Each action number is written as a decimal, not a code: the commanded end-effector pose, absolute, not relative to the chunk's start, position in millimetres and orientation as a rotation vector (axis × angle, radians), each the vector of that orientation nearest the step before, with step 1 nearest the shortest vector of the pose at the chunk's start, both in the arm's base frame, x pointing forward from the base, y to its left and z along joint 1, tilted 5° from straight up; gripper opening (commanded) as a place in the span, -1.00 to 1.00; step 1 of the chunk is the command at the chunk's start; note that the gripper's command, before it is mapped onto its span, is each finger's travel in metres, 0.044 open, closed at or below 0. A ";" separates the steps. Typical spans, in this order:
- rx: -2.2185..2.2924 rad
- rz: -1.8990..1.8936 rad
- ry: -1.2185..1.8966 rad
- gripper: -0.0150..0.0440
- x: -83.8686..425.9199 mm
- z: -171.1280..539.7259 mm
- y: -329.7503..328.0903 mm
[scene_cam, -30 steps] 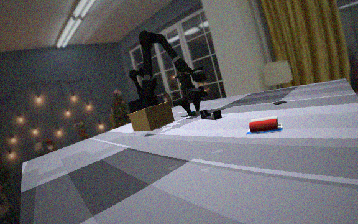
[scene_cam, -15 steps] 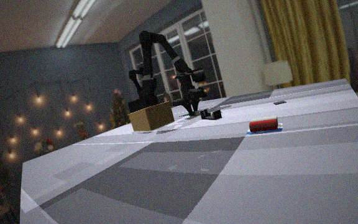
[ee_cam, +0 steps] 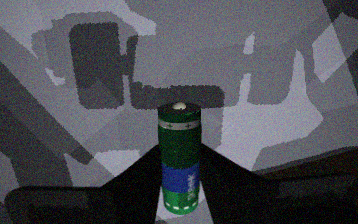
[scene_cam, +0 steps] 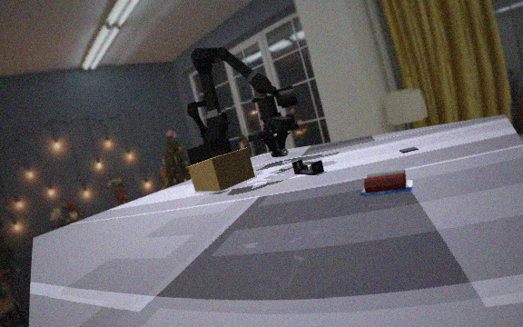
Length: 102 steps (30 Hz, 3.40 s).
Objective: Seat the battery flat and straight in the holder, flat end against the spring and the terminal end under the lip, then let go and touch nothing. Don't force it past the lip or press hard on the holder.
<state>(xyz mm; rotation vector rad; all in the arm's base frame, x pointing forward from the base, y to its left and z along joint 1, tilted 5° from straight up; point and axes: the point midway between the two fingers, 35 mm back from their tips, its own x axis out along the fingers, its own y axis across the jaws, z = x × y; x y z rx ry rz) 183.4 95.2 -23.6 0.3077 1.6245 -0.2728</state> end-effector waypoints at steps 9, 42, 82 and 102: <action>-0.032 0.098 1.630 -0.20 210.2 -15.3 87.9; -1.091 1.196 1.270 -0.20 282.6 -6.4 43.7; -1.831 2.031 0.464 -0.20 329.0 -9.5 -12.9; -1.571 2.209 0.415 -0.20 322.4 -43.4 -9.3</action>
